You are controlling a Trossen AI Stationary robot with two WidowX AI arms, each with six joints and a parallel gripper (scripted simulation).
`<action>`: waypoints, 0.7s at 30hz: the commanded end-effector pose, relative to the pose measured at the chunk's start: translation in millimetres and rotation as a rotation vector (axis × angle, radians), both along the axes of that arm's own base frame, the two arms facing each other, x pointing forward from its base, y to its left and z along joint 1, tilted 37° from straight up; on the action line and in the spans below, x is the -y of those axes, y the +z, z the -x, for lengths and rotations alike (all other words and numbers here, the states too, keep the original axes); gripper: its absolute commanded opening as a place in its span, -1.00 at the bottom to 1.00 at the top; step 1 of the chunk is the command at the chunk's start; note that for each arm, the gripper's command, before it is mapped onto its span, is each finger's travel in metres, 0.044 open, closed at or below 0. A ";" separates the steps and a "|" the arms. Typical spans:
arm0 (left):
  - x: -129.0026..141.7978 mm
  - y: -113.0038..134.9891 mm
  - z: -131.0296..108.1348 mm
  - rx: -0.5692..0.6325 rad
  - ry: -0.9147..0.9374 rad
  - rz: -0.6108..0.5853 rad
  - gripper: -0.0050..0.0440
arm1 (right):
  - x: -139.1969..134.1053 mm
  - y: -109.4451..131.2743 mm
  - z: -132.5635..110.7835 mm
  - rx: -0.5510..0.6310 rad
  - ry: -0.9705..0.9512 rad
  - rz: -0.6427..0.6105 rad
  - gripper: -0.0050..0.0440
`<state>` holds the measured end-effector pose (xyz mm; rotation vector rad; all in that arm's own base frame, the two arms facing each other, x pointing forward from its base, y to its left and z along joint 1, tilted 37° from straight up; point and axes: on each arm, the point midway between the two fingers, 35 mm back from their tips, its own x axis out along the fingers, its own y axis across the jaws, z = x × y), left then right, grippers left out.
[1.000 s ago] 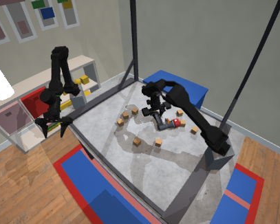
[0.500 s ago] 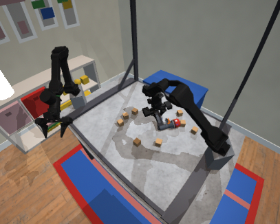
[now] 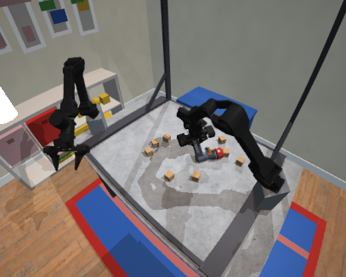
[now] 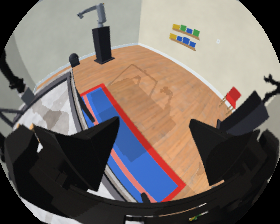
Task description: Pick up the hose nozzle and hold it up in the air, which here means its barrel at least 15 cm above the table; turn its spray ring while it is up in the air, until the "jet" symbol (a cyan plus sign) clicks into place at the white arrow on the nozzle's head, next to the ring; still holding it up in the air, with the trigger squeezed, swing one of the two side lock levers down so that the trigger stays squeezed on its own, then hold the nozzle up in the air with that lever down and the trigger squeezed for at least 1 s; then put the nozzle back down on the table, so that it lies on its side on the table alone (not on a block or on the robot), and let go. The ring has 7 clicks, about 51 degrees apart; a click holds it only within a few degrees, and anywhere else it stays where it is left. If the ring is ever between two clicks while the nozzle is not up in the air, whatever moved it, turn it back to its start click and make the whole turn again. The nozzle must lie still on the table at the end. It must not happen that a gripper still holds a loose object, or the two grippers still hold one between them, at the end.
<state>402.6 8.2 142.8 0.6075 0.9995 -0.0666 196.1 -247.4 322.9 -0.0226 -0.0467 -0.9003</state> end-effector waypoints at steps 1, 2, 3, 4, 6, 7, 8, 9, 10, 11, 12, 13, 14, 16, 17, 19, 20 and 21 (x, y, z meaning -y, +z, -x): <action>0.0 14.3 5.4 0.077 -0.028 0.020 -0.11 | -2.2 9.3 2.0 0.018 -0.001 0.018 0.86; -0.2 14.9 6.7 0.088 -0.035 0.024 -0.11 | -2.2 9.3 2.0 0.018 -0.001 0.018 0.86; -0.4 15.4 8.1 0.100 -0.041 0.028 -0.11 | -2.2 9.3 2.0 0.018 -0.001 0.018 0.86; -0.7 15.9 9.4 0.111 -0.047 0.032 -0.11 | -2.2 9.3 2.0 0.018 -0.001 0.018 0.86; -0.5 17.2 7.2 0.106 -0.041 0.030 -0.11 | -2.2 9.3 2.0 0.018 -0.001 0.018 0.86; -0.5 17.1 6.8 0.104 -0.040 0.029 -0.11 | -2.2 9.3 2.0 0.018 -0.001 0.018 0.86; -0.5 17.1 6.8 0.104 -0.040 0.029 -0.11 | -2.2 9.3 2.0 0.018 -0.001 0.018 0.86; -0.5 17.1 6.8 0.104 -0.040 0.029 -0.11 | -2.2 9.3 2.0 0.018 -0.001 0.018 0.86; -0.5 17.1 6.8 0.104 -0.040 0.029 -0.11 | -2.2 9.3 2.0 0.018 -0.001 0.018 0.86; -0.4 17.1 6.8 0.104 -0.040 0.029 -0.11 | -2.2 9.3 2.0 0.018 -0.001 0.018 0.86; -1.4 16.1 12.5 0.132 -0.060 0.041 -0.11 | -2.2 9.3 2.0 0.018 -0.001 0.018 0.86; -1.9 16.2 14.6 0.144 -0.066 0.046 -0.11 | -2.2 9.3 2.0 0.018 -0.001 0.018 0.86; -2.6 16.6 16.5 0.155 -0.071 0.050 -0.11 | -2.2 9.3 2.0 0.018 -0.001 0.018 0.86; -3.7 17.5 19.2 0.178 -0.083 0.058 -0.11 | -2.2 9.3 2.0 0.018 -0.001 0.018 0.86; -4.1 17.9 20.6 0.189 -0.089 0.062 -0.11 | -2.2 9.3 2.0 0.018 -0.001 0.018 0.86; -4.8 18.5 23.4 0.211 -0.101 0.069 -0.11 | -2.2 9.3 2.0 0.018 -0.001 0.018 0.86; -5.3 18.8 24.9 0.222 -0.107 0.073 -0.11 | -2.2 9.3 2.0 0.018 -0.001 0.018 0.86; -5.7 19.0 26.3 0.233 -0.113 0.077 -0.11 | -2.2 9.3 2.0 0.018 -0.001 0.018 0.86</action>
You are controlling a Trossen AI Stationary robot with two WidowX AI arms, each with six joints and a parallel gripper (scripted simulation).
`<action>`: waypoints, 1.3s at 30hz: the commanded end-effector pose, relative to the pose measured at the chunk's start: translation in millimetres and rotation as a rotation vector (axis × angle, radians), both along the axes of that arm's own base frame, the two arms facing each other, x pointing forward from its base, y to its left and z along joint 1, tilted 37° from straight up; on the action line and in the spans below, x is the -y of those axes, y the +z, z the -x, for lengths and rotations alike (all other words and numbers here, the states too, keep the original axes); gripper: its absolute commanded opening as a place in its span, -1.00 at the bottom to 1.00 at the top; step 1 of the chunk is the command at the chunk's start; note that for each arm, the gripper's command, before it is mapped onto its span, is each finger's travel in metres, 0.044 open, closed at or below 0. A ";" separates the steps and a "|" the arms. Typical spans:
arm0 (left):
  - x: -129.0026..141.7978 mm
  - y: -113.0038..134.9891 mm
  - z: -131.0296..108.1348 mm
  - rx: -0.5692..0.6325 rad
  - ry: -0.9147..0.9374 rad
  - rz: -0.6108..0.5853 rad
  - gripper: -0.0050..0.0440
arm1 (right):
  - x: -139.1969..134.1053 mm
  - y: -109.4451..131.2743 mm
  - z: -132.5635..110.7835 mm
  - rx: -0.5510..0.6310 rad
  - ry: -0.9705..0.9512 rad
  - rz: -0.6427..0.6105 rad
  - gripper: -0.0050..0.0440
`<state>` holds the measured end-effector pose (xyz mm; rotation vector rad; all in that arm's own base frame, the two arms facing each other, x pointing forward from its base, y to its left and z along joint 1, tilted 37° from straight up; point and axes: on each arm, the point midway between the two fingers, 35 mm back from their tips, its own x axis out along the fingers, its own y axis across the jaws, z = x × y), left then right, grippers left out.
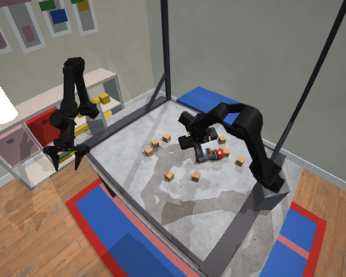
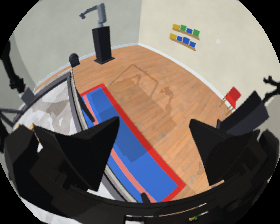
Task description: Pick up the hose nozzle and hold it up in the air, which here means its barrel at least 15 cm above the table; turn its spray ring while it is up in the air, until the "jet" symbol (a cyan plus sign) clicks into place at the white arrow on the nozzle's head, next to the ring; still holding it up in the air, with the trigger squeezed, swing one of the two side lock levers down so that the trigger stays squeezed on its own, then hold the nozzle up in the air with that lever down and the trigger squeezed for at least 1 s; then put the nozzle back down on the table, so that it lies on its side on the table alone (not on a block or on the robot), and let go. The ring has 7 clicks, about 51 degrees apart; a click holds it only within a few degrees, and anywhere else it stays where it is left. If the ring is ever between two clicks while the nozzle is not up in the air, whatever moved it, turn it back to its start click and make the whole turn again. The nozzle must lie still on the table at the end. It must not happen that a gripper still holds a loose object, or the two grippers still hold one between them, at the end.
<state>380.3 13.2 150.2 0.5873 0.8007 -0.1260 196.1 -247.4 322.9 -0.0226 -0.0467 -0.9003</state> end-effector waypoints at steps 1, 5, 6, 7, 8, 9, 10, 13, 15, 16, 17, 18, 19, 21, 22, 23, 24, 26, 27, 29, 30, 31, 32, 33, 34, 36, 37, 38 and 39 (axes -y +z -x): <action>-1.1 11.9 5.5 0.073 -0.026 0.015 -0.11 | -2.2 9.3 2.0 0.018 -0.001 0.018 0.86; -1.7 13.6 6.0 0.086 -0.031 0.019 -0.11 | -2.2 9.3 2.0 0.018 -0.001 0.018 0.86; -1.7 13.6 6.0 0.086 -0.031 0.019 -0.11 | -2.2 9.3 2.0 0.018 -0.001 0.018 0.86; -2.2 12.6 11.0 0.115 -0.051 0.031 -0.11 | -2.2 9.3 2.0 0.018 -0.001 0.018 0.86; -2.7 12.5 13.1 0.126 -0.058 0.036 -0.11 | -2.2 9.3 2.0 0.018 -0.001 0.018 0.86; -3.3 12.7 14.8 0.136 -0.063 0.040 -0.11 | -2.2 9.3 2.0 0.018 -0.001 0.018 0.86; -3.7 12.8 16.1 0.147 -0.069 0.044 -0.11 | -2.2 9.3 2.0 0.018 -0.001 0.018 0.86; -3.7 14.1 14.7 0.147 -0.066 0.043 -0.11 | -2.2 9.3 2.0 0.018 -0.001 0.018 0.86; -4.8 12.6 20.0 0.176 -0.086 0.055 -0.11 | -2.2 9.3 2.0 0.018 -0.001 0.018 0.86; -5.6 12.5 22.1 0.187 -0.092 0.060 -0.11 | -2.2 9.3 2.0 0.018 -0.001 0.018 0.86; -6.5 12.5 23.8 0.197 -0.096 0.064 -0.11 | -2.2 9.3 2.0 0.018 -0.001 0.018 0.86; -7.2 12.6 25.1 0.208 -0.102 0.067 -0.11 | -2.2 9.3 2.0 0.018 -0.001 0.018 0.86; -7.8 12.5 26.5 0.218 -0.107 0.071 -0.11 | -2.2 9.3 2.0 0.018 -0.001 0.018 0.86; -8.0 14.0 25.6 0.220 -0.106 0.070 -0.11 | -2.2 9.3 2.0 0.018 -0.001 0.018 0.86; -8.0 14.0 25.6 0.220 -0.106 0.070 -0.11 | -2.2 9.3 2.0 0.018 -0.001 0.018 0.86; -8.0 14.0 25.6 0.220 -0.106 0.070 -0.11 | -2.2 9.3 2.0 0.018 -0.001 0.018 0.86; -9.2 12.6 30.5 0.249 -0.125 0.081 -0.11 | -2.2 9.3 2.0 0.018 -0.001 0.018 0.86; -10.7 12.2 34.0 0.270 -0.136 0.090 -0.11 | -2.2 9.3 2.0 0.018 -0.001 0.018 0.86; -11.3 12.1 35.4 0.280 -0.142 0.093 -0.11 | -2.2 9.3 2.0 0.018 -0.001 0.018 0.86; -12.2 11.9 38.1 0.300 -0.154 0.100 -0.11 | -2.2 9.3 2.0 0.018 -0.001 0.018 0.86; -12.8 11.7 39.5 0.310 -0.160 0.104 -0.11 | -2.2 9.3 2.0 0.018 -0.001 0.018 0.86; -13.3 11.6 40.9 0.320 -0.166 0.108 -0.11 | -2.2 9.3 2.0 0.018 -0.001 0.018 0.86; -13.8 11.4 42.3 0.331 -0.172 0.112 -0.11 | -2.2 9.3 2.0 0.018 -0.001 0.018 0.86; -14.3 11.3 43.7 0.341 -0.177 0.115 -0.11 | -2.2 9.3 2.0 0.018 -0.001 0.018 0.86; -14.7 11.1 45.1 0.351 -0.183 0.119 -0.11 | -2.2 9.3 2.0 0.018 -0.001 0.018 0.86; -15.7 10.8 48.0 0.371 -0.195 0.127 -0.11 | -2.2 9.3 2.0 0.018 -0.001 0.018 0.86; -15.7 11.3 46.9 0.367 -0.192 0.125 -0.11 | -2.2 9.3 2.0 0.018 -0.001 0.018 0.86; -15.3 12.1 45.1 0.358 -0.185 0.121 -0.11 | -2.2 9.3 2.0 0.018 -0.001 0.018 0.86; -15.3 12.1 45.1 0.358 -0.185 0.121 -0.11 | -2.2 9.3 2.0 0.018 -0.001 0.018 0.86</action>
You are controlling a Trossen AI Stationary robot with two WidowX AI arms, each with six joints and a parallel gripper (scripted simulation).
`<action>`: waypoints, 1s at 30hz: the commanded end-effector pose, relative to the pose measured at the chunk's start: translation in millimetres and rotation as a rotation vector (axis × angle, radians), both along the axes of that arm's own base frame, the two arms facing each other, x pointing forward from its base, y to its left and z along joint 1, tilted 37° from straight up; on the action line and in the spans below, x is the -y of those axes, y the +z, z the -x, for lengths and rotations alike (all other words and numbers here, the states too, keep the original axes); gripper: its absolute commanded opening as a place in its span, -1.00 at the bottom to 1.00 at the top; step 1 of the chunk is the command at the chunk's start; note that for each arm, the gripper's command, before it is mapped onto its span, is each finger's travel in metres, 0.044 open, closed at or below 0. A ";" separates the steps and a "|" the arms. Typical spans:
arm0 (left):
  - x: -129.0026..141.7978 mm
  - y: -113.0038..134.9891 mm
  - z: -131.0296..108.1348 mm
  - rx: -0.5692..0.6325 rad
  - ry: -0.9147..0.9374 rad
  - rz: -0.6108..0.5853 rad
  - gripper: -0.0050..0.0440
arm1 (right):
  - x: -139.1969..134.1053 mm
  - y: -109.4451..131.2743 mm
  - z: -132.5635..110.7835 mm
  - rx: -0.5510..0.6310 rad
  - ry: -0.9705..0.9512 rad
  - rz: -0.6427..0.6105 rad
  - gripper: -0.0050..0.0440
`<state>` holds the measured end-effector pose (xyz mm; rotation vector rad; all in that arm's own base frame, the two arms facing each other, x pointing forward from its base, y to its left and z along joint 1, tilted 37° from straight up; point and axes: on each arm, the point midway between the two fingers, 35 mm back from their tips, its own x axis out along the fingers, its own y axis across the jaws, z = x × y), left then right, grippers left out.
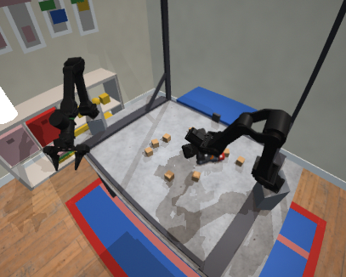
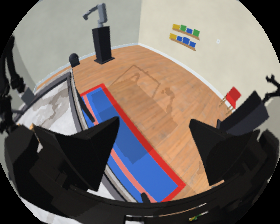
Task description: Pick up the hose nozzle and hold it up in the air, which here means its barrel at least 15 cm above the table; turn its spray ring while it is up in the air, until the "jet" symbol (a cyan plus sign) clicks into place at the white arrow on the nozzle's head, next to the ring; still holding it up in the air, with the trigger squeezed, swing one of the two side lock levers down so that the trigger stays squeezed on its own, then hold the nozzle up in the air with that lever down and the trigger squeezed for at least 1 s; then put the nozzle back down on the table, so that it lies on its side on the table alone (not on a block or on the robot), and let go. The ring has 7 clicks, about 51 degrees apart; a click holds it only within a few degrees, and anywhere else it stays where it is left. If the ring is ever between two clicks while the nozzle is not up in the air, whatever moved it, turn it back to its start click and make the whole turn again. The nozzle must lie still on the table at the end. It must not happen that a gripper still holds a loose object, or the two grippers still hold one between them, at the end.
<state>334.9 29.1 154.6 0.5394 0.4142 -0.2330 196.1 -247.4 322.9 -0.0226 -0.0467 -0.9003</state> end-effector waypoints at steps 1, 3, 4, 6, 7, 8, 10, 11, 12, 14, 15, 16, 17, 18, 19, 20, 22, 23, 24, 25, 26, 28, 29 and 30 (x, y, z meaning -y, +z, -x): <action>0.7 7.7 -0.4 0.026 -0.006 -0.006 -0.11 | -2.2 9.3 2.0 0.018 -0.001 0.018 0.86; -0.9 5.7 4.5 0.054 -0.025 0.006 -0.11 | -2.2 9.3 2.0 0.018 -0.001 0.018 0.86; -1.8 5.2 6.3 0.065 -0.030 0.011 -0.11 | -2.2 9.3 2.0 0.018 -0.001 0.018 0.86; -3.2 4.5 9.3 0.085 -0.041 0.018 -0.11 | -2.2 9.3 2.0 0.018 -0.001 0.018 0.86; -3.9 4.1 10.7 0.095 -0.047 0.022 -0.11 | -2.2 9.3 2.0 0.018 -0.001 0.018 0.86; -4.5 3.7 12.1 0.105 -0.052 0.025 -0.11 | -2.2 9.3 2.0 0.018 -0.001 0.018 0.86; -5.9 2.9 14.8 0.124 -0.063 0.033 -0.11 | -2.2 9.3 2.0 0.018 -0.001 0.018 0.86; -6.5 2.4 16.2 0.134 -0.068 0.036 -0.11 | -2.2 9.3 2.0 0.018 -0.001 0.018 0.86; -7.2 2.0 17.6 0.143 -0.074 0.040 -0.11 | -2.2 9.3 2.0 0.018 -0.001 0.018 0.86; -8.6 1.1 20.3 0.163 -0.085 0.047 -0.11 | -2.2 9.3 2.0 0.018 -0.001 0.018 0.86; -9.3 0.6 21.6 0.172 -0.090 0.051 -0.11 | -2.2 9.3 2.0 0.018 -0.001 0.018 0.86; -9.0 2.1 19.5 0.164 -0.083 0.046 -0.11 | -2.2 9.3 2.0 0.018 -0.001 0.018 0.86; -9.0 2.1 19.5 0.164 -0.083 0.046 -0.11 | -2.2 9.3 2.0 0.018 -0.001 0.018 0.86; -9.0 2.1 19.5 0.164 -0.083 0.046 -0.11 | -2.2 9.3 2.0 0.018 -0.001 0.018 0.86; -10.5 -0.2 24.0 0.191 -0.100 0.058 -0.11 | -2.2 9.3 2.0 0.018 -0.001 0.018 0.86; -11.4 -0.9 25.7 0.201 -0.106 0.063 -0.11 | -2.2 9.3 2.0 0.018 -0.001 0.018 0.86; -12.8 -2.0 28.1 0.219 -0.117 0.073 -0.11 | -2.2 9.3 2.0 0.018 -0.001 0.018 0.86; -13.4 -2.6 29.4 0.229 -0.122 0.077 -0.11 | -2.2 9.3 2.0 0.018 -0.001 0.018 0.86; -14.0 -3.1 30.6 0.238 -0.128 0.081 -0.11 | -2.2 9.3 2.0 0.018 -0.001 0.018 0.86; -14.6 -3.6 31.8 0.248 -0.134 0.085 -0.11 | -2.2 9.3 2.0 0.018 -0.001 0.018 0.86; -14.2 -2.8 29.1 0.234 -0.124 0.080 -0.11 | -2.2 9.3 2.0 0.018 -0.001 0.018 0.86; -13.6 -2.9 28.4 0.231 -0.122 0.077 -0.11 | -2.2 9.3 2.0 0.018 -0.001 0.018 0.86; -13.6 -3.2 28.4 0.231 -0.122 0.077 -0.11 | -2.2 9.3 2.0 0.018 -0.001 0.018 0.86; -13.6 -3.4 28.5 0.231 -0.122 0.077 -0.11 | -2.2 9.3 2.0 0.018 -0.001 0.018 0.86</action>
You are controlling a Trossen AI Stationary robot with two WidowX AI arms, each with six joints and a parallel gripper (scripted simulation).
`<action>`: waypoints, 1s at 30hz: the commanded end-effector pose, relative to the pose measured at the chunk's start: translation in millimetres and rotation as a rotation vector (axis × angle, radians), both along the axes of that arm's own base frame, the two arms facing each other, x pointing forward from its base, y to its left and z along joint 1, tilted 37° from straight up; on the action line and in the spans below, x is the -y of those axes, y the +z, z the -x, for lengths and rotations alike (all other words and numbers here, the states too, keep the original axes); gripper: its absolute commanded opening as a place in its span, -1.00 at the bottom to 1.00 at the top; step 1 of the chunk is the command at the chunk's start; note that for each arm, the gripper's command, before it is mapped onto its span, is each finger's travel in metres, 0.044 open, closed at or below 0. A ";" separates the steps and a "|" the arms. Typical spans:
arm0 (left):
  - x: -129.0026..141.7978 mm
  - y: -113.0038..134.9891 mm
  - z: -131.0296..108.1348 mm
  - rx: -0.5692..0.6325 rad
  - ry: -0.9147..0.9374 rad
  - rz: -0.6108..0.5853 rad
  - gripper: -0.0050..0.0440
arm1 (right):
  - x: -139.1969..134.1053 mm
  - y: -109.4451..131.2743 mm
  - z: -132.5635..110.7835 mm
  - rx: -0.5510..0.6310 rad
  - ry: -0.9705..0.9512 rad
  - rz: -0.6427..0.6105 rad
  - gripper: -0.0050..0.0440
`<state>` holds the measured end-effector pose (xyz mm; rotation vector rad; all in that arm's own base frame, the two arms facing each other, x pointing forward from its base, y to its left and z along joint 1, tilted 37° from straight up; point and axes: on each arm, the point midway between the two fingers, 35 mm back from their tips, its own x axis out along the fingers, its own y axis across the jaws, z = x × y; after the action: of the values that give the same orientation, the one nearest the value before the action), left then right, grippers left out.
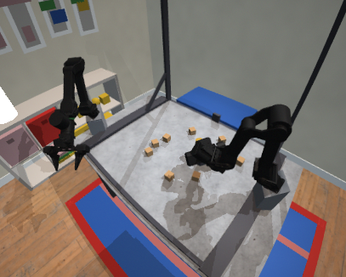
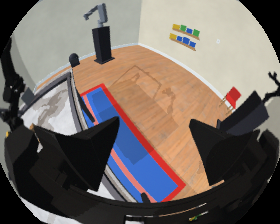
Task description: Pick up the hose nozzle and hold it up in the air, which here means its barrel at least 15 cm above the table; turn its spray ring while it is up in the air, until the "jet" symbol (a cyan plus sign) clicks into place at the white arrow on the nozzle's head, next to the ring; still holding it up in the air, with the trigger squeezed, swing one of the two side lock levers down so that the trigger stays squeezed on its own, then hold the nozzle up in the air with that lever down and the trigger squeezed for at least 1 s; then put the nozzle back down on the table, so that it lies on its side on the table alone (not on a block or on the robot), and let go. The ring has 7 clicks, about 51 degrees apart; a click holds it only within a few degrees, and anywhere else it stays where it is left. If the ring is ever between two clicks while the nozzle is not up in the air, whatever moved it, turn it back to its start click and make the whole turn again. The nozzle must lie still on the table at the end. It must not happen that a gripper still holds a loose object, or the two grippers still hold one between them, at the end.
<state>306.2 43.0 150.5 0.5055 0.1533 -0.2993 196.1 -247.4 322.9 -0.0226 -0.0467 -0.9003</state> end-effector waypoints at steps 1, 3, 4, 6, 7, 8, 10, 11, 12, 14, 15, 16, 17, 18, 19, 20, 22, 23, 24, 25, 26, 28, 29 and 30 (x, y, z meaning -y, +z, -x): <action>0.2 0.5 -0.1 0.007 -0.002 -0.004 -0.11 | -2.2 9.3 2.0 0.018 -0.001 0.018 0.86; 0.2 0.5 -0.1 0.007 -0.002 -0.004 -0.11 | -2.2 9.3 2.0 0.018 -0.001 0.018 0.86; 0.2 0.5 -0.1 0.007 -0.002 -0.004 -0.11 | -2.2 9.3 2.0 0.018 -0.001 0.018 0.86; 0.3 -0.3 0.1 0.007 -0.002 -0.003 -0.11 | -2.2 9.3 2.0 0.018 -0.001 0.018 0.86; 0.3 -0.5 0.2 0.007 -0.002 -0.003 -0.11 | -2.2 9.3 2.0 0.018 -0.001 0.018 0.86; 0.4 -0.8 0.3 0.007 -0.002 -0.003 -0.11 | -2.2 9.3 2.0 0.018 -0.001 0.018 0.86; 0.4 -1.3 0.4 0.007 -0.002 -0.003 -0.11 | -2.2 9.3 2.0 0.018 -0.001 0.018 0.86; 0.4 -1.6 0.5 0.007 -0.002 -0.003 -0.11 | -2.2 9.3 2.0 0.018 -0.001 0.018 0.86; 0.4 -1.8 0.6 0.007 -0.002 -0.003 -0.11 | -2.2 9.3 2.0 0.018 -0.001 0.018 0.86; 0.4 -2.3 0.7 0.007 -0.002 -0.003 -0.11 | -2.2 9.3 2.0 0.018 -0.001 0.018 0.86; 0.3 -1.8 0.7 0.007 -0.002 -0.004 -0.11 | -2.2 9.3 2.0 0.018 -0.001 0.018 0.86; 0.3 -1.7 0.7 0.007 -0.002 -0.004 -0.11 | -2.2 9.3 2.0 0.018 -0.001 0.018 0.86; 0.2 -1.7 0.7 0.007 -0.002 -0.004 -0.11 | -2.2 9.3 2.0 0.018 -0.001 0.018 0.86; 0.2 -1.7 0.7 0.007 -0.002 -0.004 -0.11 | -2.2 9.3 2.0 0.018 -0.001 0.018 0.86; 0.2 -1.7 0.7 0.007 -0.002 -0.004 -0.11 | -2.2 9.3 2.0 0.018 -0.001 0.018 0.86; 0.2 -1.7 0.7 0.007 -0.002 -0.004 -0.11 | -2.2 9.3 2.0 0.018 -0.001 0.018 0.86; 0.2 -1.7 0.7 0.007 -0.002 -0.004 -0.11 | -2.2 9.3 2.0 0.018 -0.001 0.018 0.86; 0.2 -1.7 0.7 0.007 -0.002 -0.004 -0.11 | -2.2 9.3 2.0 0.018 -0.001 0.018 0.86; 0.2 -1.7 0.8 0.007 -0.002 -0.004 -0.11 | -2.2 9.3 2.0 0.018 -0.001 0.018 0.86; 0.2 -1.7 0.8 0.007 -0.002 -0.004 -0.11 | -2.2 9.3 2.0 0.018 -0.001 0.018 0.86; 0.2 -1.7 0.8 0.007 -0.002 -0.004 -0.11 | -2.2 9.3 2.0 0.018 -0.001 0.018 0.86; 0.2 -1.7 0.8 0.007 -0.002 -0.004 -0.11 | -2.2 9.3 2.0 0.018 -0.001 0.018 0.86; 0.2 -1.7 0.8 0.007 -0.002 -0.004 -0.11 | -2.2 9.3 2.0 0.018 -0.001 0.018 0.86; 0.2 -1.7 0.8 0.007 -0.002 -0.004 -0.11 | -2.2 9.3 2.0 0.018 -0.001 0.018 0.86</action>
<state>306.4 42.8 150.2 0.5082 0.1427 -0.3001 196.1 -247.4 322.9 -0.0226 -0.0467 -0.9003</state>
